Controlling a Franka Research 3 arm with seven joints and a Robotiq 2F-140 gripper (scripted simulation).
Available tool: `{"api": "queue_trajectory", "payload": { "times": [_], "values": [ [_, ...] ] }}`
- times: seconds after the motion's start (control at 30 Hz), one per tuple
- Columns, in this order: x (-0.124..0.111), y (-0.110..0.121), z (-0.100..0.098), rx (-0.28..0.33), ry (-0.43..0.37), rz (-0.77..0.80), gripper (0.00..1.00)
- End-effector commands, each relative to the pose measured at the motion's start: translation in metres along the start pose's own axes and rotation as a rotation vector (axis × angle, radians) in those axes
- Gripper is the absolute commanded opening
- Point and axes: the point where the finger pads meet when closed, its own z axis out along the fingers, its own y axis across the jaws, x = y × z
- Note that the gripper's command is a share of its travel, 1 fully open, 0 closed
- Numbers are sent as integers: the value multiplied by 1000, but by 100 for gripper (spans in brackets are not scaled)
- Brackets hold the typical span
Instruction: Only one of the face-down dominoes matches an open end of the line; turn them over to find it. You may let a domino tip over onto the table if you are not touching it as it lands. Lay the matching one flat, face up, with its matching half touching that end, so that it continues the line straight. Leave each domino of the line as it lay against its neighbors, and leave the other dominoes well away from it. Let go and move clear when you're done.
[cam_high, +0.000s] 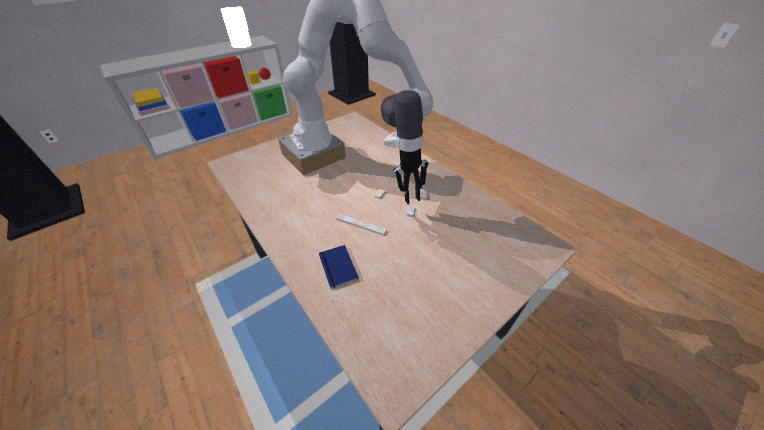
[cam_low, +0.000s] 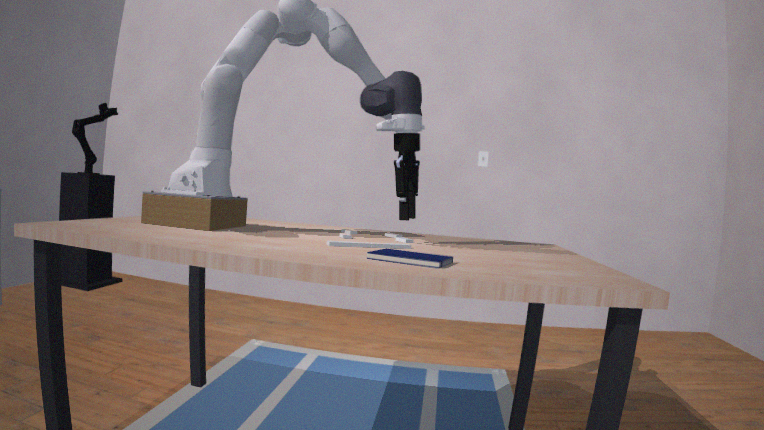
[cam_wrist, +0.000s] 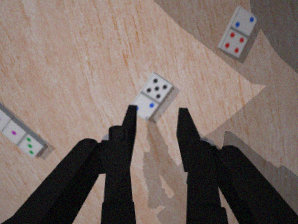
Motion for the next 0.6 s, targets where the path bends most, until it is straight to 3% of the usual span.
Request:
{"api": "queue_trajectory", "payload": {
  "times": [0.0, 0.07, 0.37, 0.57],
  "values": [
    [2, 1, 4, 55, 9, 274, 33],
    [2, 1, 4, 55, 9, 274, 33],
    [3, -1, 17, 107, 18, 537, 33],
    [3, -2, 26, 109, 18, 547, 33]
  ]
}}
